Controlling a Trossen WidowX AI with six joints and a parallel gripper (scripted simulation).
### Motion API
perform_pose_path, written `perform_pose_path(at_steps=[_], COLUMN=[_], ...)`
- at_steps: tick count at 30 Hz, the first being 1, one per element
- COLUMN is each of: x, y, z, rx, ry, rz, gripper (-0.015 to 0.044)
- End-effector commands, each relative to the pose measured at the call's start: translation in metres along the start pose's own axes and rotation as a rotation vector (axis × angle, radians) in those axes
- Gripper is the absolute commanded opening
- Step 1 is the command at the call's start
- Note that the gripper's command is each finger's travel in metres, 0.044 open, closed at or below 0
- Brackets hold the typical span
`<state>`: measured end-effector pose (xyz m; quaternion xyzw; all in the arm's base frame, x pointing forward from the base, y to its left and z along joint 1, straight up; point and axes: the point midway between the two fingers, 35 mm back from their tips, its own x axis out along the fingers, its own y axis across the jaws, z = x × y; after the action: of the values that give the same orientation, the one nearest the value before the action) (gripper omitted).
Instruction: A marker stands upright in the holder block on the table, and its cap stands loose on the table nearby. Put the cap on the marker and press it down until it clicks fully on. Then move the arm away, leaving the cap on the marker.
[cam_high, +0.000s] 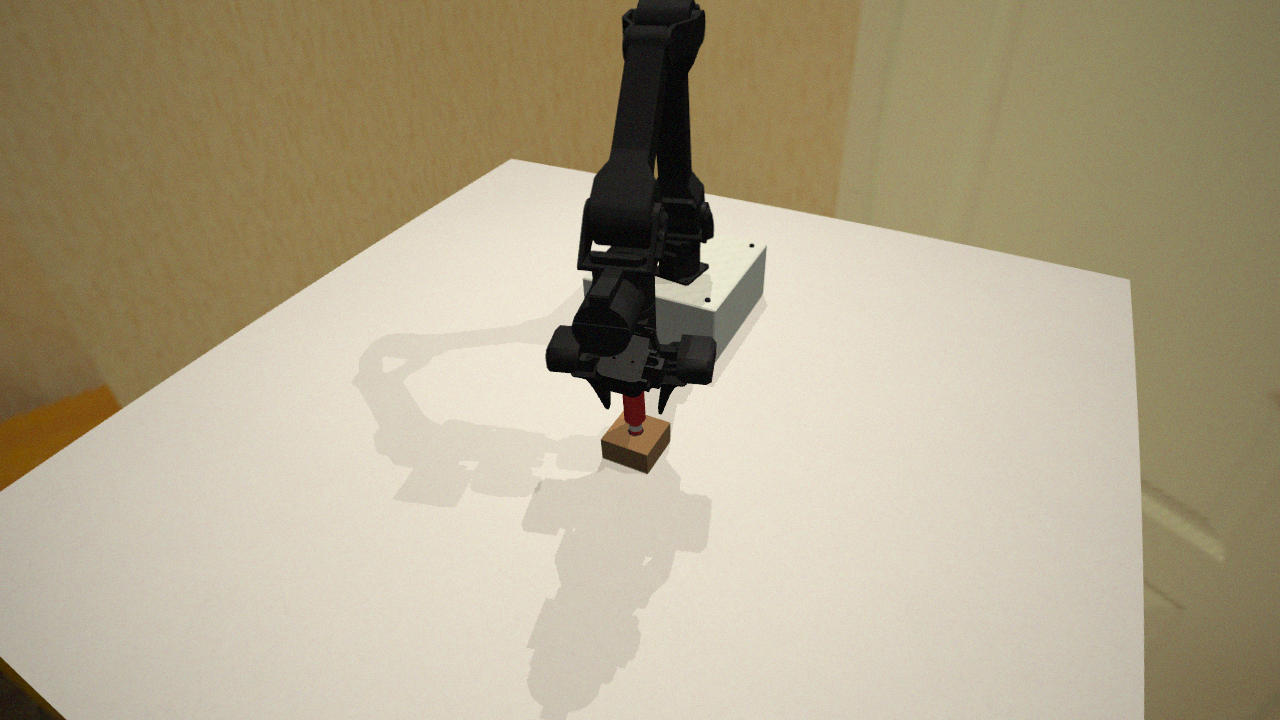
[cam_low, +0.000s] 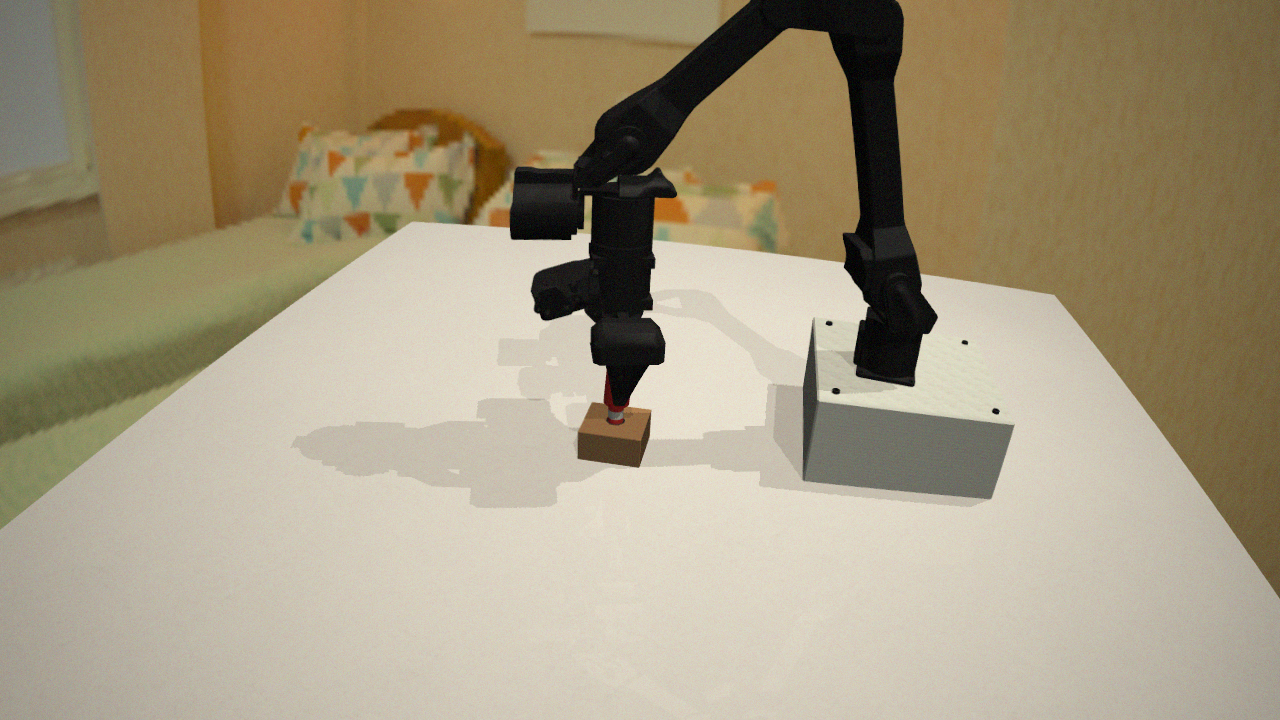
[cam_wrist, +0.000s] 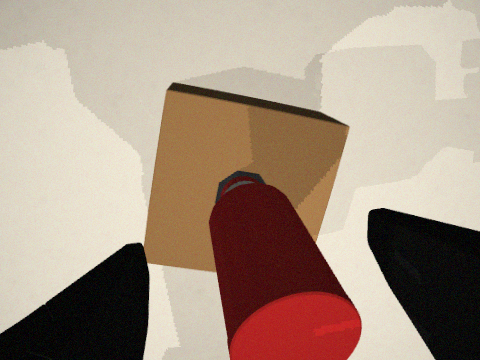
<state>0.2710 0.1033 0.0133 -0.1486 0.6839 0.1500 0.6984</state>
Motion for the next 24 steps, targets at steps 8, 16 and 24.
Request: perform_pose_path(at_steps=[8,16,24], x=[-0.047,-0.073,-0.065], y=[0.0,0.0,-0.002], z=[0.003,-0.001,-0.004], rx=[0.0,0.068,0.305], ry=[-0.001,0.0,0.0], rz=[0.0,0.0,0.0], gripper=[0.044,0.0387,0.0177])
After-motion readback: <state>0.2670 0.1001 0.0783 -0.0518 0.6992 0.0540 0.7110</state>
